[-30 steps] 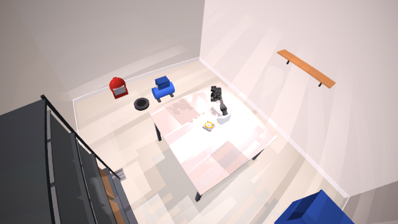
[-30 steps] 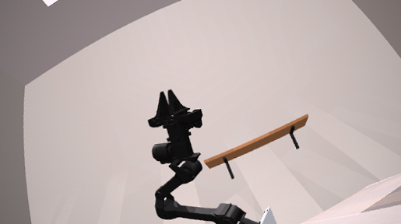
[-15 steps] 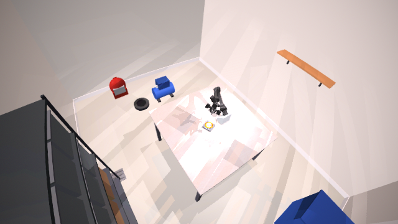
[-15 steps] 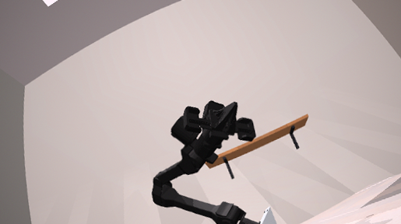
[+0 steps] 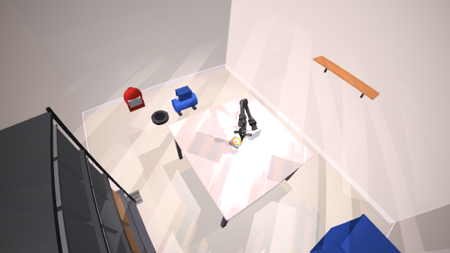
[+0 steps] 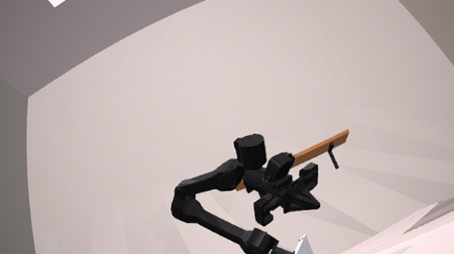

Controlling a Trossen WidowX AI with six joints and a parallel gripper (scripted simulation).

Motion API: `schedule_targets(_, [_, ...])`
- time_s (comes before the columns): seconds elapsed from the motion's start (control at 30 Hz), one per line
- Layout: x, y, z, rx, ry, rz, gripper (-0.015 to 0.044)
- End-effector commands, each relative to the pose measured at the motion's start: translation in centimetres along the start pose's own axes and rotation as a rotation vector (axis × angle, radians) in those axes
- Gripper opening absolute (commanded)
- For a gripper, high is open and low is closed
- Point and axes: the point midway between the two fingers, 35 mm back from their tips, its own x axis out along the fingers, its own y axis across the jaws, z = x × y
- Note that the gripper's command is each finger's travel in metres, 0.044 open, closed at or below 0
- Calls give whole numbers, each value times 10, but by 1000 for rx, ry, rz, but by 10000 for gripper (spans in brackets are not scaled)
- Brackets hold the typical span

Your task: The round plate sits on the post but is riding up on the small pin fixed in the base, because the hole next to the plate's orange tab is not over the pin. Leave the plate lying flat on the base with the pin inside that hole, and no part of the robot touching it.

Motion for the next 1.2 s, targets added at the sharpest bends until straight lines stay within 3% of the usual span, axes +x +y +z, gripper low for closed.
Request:
schedule_targets(0.0, [11,-20,-67,257,364,-191,0])
schedule_targets(0.17, [-5,-43,-114,416,606,-451,0])
schedule_targets(0.57, [-7,-47,-118,421,613,-461,0])
schedule_targets(0.9, [24,-60,-147,420,613,-463,0])
schedule_targets(1.17, [27,-61,-148,420,613,-463,0])
